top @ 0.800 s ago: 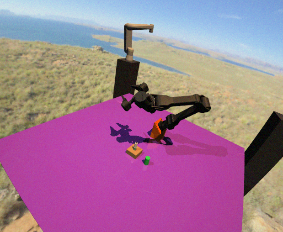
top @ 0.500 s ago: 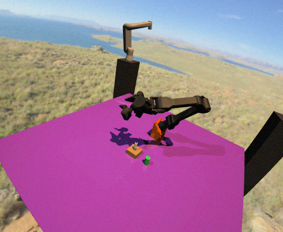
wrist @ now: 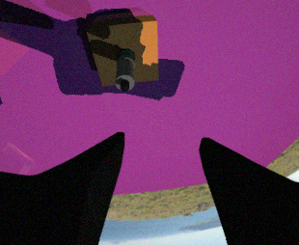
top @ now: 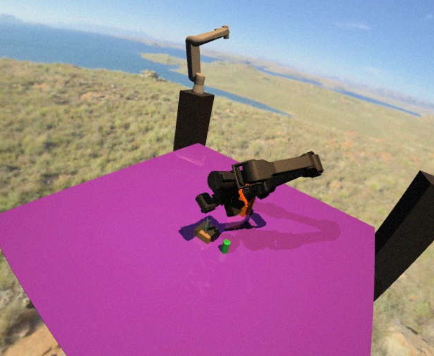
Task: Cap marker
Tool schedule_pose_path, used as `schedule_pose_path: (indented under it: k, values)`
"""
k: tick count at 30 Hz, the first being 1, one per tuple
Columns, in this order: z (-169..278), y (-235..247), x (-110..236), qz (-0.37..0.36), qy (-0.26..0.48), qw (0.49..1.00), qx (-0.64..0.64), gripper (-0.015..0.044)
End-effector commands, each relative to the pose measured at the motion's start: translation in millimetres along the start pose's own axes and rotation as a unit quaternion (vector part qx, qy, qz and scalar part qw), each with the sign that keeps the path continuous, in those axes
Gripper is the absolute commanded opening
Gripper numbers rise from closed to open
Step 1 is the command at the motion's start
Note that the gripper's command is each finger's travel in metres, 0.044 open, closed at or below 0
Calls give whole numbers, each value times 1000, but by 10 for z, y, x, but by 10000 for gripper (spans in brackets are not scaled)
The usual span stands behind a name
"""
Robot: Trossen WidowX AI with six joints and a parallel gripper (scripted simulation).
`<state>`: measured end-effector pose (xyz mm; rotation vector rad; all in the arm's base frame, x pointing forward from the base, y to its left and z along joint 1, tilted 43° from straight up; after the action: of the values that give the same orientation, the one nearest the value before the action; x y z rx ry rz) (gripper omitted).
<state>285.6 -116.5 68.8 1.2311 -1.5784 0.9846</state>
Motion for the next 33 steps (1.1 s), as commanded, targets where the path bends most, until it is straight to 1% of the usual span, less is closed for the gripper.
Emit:
schedule_pose_path:
  k: [1,3,12,13,16,20,23,33]
  values:
    - [-735,50,135,-70,-181,961,-195,242]
    - [-838,62,174,-85,-205,949,-225,242]
    - [-856,58,181,-86,-206,948,-228,242]
    - [-868,58,156,-86,-206,948,-228,242]
    - [-997,78,-107,-86,-207,948,-228,242]
    - [-1016,82,-142,-86,-207,948,-228,242]
    - [-1081,86,-251,-86,-208,947,-228,242]
    - [-1132,86,-356,-86,-207,948,-228,242]
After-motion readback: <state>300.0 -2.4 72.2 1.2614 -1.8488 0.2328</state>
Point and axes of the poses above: the point midway between the two fingers, 35 mm back from their tips, its own x axis back along the fingers, its own y axis across the jaws, z = x × y, the point moved 2 cm from there along x, back along the fingers, and after that the axes turned 8 degrees about x, right-handed, at the moved point
